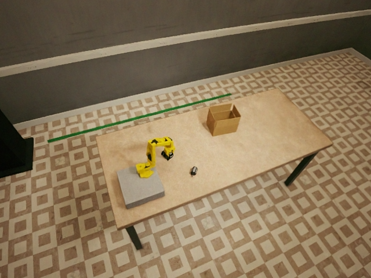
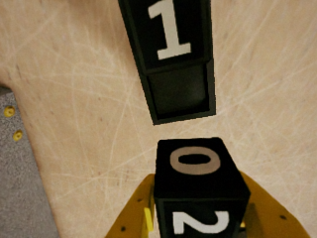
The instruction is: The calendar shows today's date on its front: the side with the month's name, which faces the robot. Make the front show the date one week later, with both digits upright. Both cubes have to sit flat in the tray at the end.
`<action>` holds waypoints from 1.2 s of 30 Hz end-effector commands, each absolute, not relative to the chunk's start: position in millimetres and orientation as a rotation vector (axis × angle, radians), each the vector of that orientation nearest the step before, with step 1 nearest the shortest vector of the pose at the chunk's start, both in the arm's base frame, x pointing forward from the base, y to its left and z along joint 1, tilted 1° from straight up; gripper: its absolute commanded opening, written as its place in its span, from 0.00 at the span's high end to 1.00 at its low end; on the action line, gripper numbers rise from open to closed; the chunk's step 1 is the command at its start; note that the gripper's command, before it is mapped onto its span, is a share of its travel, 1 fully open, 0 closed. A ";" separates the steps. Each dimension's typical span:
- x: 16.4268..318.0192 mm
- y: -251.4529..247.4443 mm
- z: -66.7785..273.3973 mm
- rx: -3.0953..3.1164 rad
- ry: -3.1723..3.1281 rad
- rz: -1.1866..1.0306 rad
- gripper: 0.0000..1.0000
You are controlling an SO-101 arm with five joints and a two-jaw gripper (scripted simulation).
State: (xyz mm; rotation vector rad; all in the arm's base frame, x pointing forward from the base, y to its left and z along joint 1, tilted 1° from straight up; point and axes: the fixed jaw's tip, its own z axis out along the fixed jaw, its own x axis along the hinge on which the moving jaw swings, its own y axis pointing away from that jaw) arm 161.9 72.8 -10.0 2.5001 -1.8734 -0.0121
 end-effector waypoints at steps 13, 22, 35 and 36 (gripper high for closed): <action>149.3 94.0 -8.3 2.627 -1.693 -0.012 1.00; 150.6 94.8 -3.0 2.652 -1.684 0.000 1.00; 150.6 94.9 -3.0 2.652 -1.683 0.000 1.00; 150.6 94.9 -3.0 2.652 -1.683 0.000 1.00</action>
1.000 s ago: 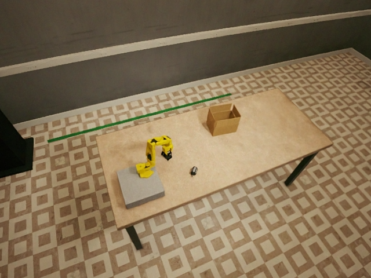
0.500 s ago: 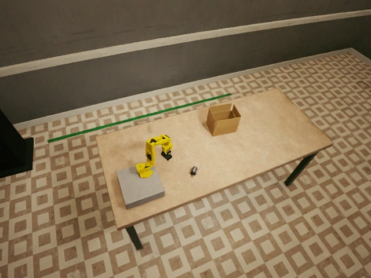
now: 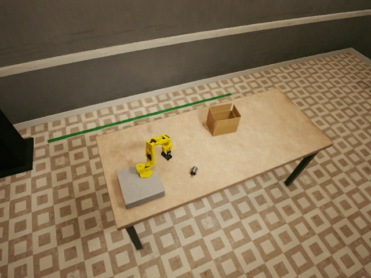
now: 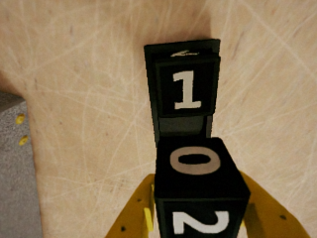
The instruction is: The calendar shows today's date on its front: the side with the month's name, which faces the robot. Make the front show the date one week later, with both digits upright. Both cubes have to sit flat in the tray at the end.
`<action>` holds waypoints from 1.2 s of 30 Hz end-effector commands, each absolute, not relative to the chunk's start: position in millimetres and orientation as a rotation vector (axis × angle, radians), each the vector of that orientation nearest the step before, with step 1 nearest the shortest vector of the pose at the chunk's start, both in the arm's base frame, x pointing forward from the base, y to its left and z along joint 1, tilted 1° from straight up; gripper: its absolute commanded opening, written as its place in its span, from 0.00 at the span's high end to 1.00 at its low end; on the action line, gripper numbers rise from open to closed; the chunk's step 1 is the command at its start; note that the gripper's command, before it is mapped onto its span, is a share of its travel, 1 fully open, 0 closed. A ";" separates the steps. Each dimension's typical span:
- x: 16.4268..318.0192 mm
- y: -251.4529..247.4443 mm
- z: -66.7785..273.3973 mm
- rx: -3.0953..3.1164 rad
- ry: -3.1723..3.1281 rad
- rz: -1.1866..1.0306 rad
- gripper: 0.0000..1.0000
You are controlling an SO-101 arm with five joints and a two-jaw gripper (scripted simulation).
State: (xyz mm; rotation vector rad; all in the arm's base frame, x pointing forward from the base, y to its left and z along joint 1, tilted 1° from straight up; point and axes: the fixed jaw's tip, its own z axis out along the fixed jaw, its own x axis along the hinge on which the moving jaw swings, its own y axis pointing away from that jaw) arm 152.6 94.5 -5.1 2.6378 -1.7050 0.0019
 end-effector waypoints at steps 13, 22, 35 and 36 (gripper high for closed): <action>150.4 95.6 -3.0 2.655 -1.678 0.000 1.00; 150.7 95.8 -7.1 2.655 -1.678 0.000 1.00; 150.4 95.7 -10.3 2.655 -1.678 0.000 1.00; 150.3 95.6 -10.9 2.655 -1.678 0.000 1.00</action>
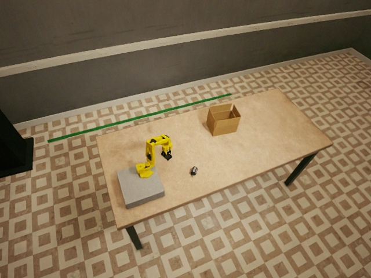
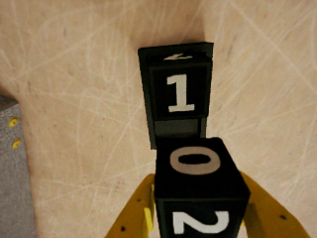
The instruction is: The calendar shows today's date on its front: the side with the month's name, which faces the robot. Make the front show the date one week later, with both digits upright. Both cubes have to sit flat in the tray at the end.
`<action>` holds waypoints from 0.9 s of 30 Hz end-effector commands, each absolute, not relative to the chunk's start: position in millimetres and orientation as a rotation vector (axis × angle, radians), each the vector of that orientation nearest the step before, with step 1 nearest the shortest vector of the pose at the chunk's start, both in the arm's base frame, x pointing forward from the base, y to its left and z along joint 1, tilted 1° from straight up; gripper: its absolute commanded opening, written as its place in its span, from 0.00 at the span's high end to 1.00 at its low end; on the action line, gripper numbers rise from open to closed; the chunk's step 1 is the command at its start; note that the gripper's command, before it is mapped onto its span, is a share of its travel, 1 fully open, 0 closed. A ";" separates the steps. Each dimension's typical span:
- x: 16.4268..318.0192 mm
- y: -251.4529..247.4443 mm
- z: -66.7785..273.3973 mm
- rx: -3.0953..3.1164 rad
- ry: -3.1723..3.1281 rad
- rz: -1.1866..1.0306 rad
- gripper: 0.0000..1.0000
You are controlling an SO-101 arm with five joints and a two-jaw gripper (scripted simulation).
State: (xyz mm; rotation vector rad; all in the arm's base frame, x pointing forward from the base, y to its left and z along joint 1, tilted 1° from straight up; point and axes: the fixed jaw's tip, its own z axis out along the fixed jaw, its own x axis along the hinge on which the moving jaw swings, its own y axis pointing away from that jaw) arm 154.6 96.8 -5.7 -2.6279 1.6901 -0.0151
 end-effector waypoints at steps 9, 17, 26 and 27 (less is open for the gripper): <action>149.2 94.9 -15.0 -2.656 1.679 0.000 1.00; 148.8 94.8 -16.9 -2.656 1.679 0.000 1.00; 148.1 94.3 -21.0 -2.656 1.679 0.000 1.00; 148.1 94.3 -21.0 -2.656 1.679 0.000 1.00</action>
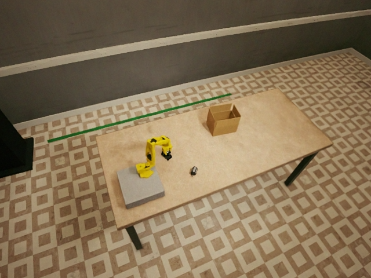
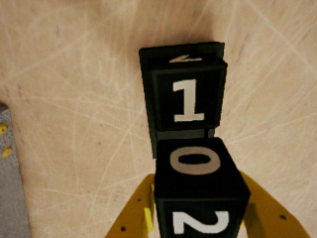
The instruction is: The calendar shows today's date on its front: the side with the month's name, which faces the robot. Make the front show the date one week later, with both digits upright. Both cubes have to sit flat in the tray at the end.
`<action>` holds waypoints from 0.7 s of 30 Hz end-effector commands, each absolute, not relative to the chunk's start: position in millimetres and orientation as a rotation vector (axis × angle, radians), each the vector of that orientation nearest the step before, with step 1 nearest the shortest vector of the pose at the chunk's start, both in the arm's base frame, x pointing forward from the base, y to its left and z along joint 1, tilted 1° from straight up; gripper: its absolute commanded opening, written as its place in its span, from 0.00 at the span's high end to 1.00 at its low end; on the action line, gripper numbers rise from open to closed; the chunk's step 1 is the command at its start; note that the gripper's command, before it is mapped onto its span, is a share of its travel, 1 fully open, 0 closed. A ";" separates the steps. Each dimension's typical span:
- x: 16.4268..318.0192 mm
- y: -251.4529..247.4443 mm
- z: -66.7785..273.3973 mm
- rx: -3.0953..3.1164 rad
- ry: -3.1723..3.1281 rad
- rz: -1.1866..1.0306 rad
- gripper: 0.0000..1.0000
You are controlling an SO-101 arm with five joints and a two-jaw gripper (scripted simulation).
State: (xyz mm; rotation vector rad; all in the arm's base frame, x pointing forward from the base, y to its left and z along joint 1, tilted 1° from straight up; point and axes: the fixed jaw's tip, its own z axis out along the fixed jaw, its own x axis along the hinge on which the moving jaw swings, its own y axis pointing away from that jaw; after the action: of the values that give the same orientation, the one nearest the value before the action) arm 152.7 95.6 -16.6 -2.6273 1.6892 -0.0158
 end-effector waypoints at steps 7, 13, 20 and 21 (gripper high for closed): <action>148.0 94.3 -22.9 -2.656 1.679 0.000 1.00; 147.8 94.2 -26.6 -2.655 1.680 0.000 1.00; 147.8 94.2 -27.1 -2.655 1.680 0.000 1.00; 147.8 94.2 -27.3 -2.655 1.680 0.000 1.00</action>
State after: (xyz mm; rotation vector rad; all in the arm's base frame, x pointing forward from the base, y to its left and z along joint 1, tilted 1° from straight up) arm 152.7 95.7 -22.9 -2.6271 1.6884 -0.0162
